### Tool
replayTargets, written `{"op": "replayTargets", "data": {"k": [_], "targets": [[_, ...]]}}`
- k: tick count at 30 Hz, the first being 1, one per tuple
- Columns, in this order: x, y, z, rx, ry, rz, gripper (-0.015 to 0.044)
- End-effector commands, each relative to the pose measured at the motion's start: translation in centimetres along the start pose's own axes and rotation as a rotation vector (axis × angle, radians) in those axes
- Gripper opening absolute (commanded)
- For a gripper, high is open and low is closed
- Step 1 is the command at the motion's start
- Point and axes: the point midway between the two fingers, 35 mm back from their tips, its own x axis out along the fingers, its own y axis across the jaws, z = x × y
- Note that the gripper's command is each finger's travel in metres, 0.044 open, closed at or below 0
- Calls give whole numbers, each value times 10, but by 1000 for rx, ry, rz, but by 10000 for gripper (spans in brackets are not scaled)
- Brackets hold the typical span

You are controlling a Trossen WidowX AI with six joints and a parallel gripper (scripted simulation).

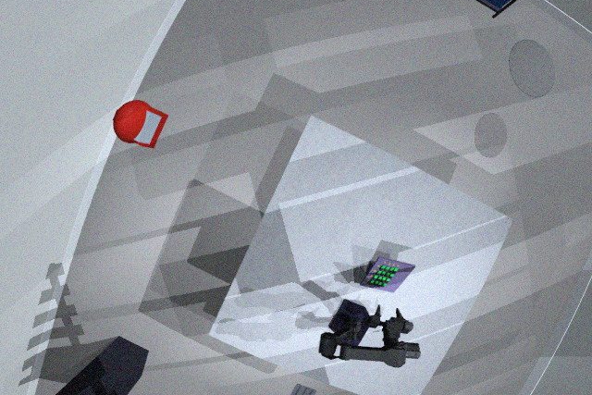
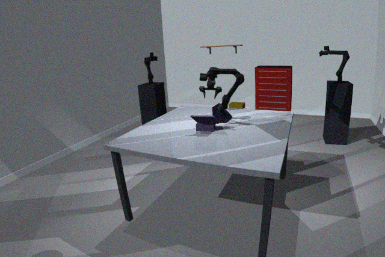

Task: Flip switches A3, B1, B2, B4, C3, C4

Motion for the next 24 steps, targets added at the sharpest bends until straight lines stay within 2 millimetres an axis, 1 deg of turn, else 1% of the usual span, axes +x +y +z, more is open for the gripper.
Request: {"op": "replayTargets", "data": {"k": [1,3,6,10,11,12,15,19,24], "targets": [[2,-1,1,1,1,-1,374],[15,-7,8,11,11,-9,321],[49,-16,28,29,22,-14,242],[95,-14,54,48,22,13,137],[102,-13,57,50,22,19,111],[104,-13,58,51,22,21,85],[106,-13,58,51,23,21,6],[137,-12,58,50,45,23,0],[139,-11,58,50,46,23,0]]}}
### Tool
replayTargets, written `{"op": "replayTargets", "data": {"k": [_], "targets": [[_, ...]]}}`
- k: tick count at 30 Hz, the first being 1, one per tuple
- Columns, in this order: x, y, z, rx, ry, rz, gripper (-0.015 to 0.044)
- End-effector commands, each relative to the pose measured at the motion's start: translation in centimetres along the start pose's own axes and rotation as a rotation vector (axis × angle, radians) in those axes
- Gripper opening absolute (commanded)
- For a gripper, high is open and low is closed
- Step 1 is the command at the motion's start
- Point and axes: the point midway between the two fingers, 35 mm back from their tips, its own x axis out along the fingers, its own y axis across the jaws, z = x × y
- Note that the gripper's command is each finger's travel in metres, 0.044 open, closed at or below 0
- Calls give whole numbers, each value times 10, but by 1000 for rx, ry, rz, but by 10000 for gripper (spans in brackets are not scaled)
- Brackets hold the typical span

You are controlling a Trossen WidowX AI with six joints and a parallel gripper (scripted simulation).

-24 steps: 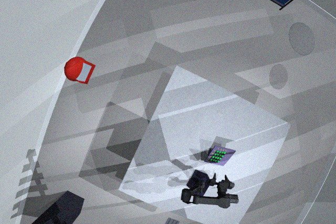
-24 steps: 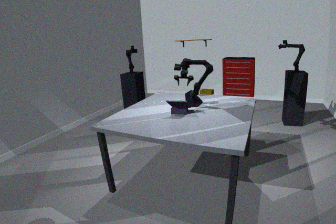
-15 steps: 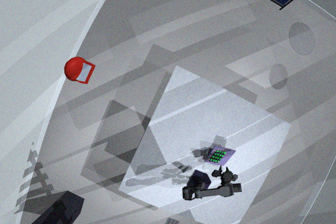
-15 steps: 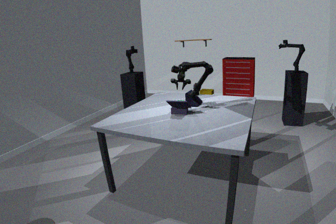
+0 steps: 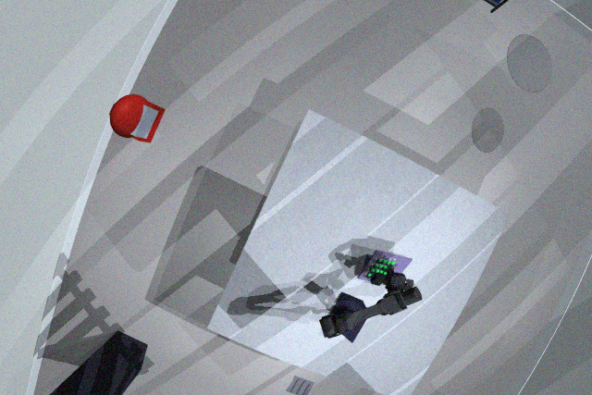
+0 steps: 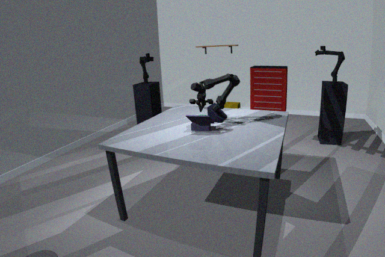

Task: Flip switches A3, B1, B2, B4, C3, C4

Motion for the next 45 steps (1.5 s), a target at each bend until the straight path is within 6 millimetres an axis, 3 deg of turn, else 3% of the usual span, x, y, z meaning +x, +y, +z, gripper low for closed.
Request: {"op": "replayTargets", "data": {"k": [1,16,45], "targets": [[4,-2,-1,10,-1,-5,0],[25,-2,0,10,-2,-4,0],[26,-2,0,10,-2,-4,0]]}}
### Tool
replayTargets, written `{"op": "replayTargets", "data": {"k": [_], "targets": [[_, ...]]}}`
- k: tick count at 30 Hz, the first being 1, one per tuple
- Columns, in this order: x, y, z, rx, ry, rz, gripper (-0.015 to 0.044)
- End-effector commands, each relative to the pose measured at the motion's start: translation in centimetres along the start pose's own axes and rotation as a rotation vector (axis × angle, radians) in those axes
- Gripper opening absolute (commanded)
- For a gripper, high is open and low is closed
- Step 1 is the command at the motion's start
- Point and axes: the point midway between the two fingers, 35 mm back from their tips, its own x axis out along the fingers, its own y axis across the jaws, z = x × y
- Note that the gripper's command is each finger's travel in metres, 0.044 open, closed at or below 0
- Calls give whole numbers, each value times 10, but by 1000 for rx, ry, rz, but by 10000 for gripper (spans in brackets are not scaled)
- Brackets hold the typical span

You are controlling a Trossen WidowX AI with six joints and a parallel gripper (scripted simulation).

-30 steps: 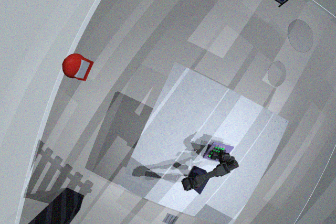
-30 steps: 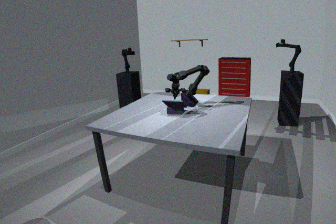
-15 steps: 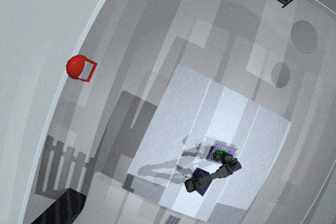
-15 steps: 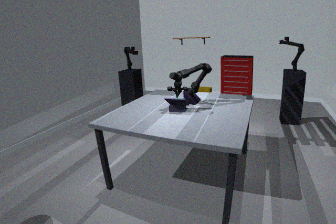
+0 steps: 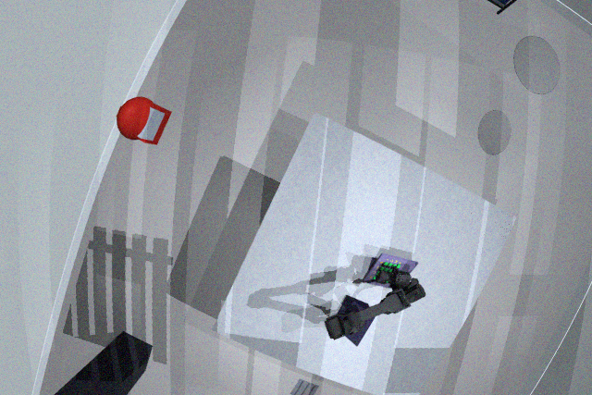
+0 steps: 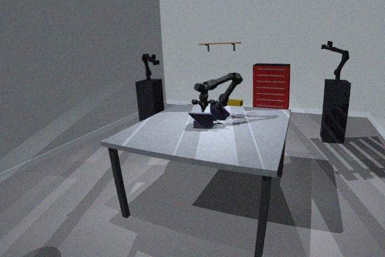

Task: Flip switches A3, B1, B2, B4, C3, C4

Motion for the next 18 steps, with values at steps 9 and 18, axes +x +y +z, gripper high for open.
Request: {"op": "replayTargets", "data": {"k": [9,18], "targets": [[2,-1,-1,4,2,-3,0],[3,-1,0,4,1,-3,0]]}}
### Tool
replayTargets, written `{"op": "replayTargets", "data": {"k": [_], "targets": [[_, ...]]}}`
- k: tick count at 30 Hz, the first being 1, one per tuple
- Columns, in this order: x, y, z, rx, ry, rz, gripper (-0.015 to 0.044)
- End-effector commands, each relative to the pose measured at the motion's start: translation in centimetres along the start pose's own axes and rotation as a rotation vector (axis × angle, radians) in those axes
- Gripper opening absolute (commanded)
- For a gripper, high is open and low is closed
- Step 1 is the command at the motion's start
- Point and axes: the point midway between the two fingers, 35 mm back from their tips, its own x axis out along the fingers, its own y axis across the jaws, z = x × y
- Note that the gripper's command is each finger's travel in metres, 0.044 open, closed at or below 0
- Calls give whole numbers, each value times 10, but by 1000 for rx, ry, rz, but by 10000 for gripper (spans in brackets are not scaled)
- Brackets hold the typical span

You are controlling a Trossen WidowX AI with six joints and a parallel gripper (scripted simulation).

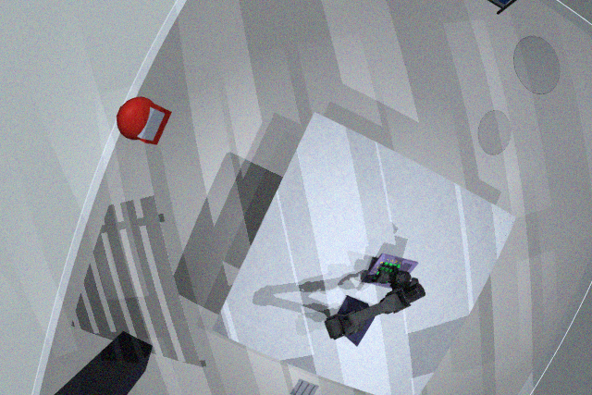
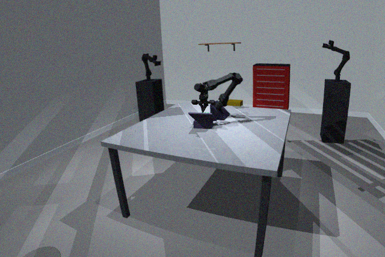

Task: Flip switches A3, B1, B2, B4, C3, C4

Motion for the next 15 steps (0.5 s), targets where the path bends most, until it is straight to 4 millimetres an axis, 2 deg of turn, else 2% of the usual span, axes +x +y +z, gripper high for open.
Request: {"op": "replayTargets", "data": {"k": [1,15], "targets": [[1,-1,-1,4,2,-3,0],[3,-1,-1,4,2,-3,0]]}}
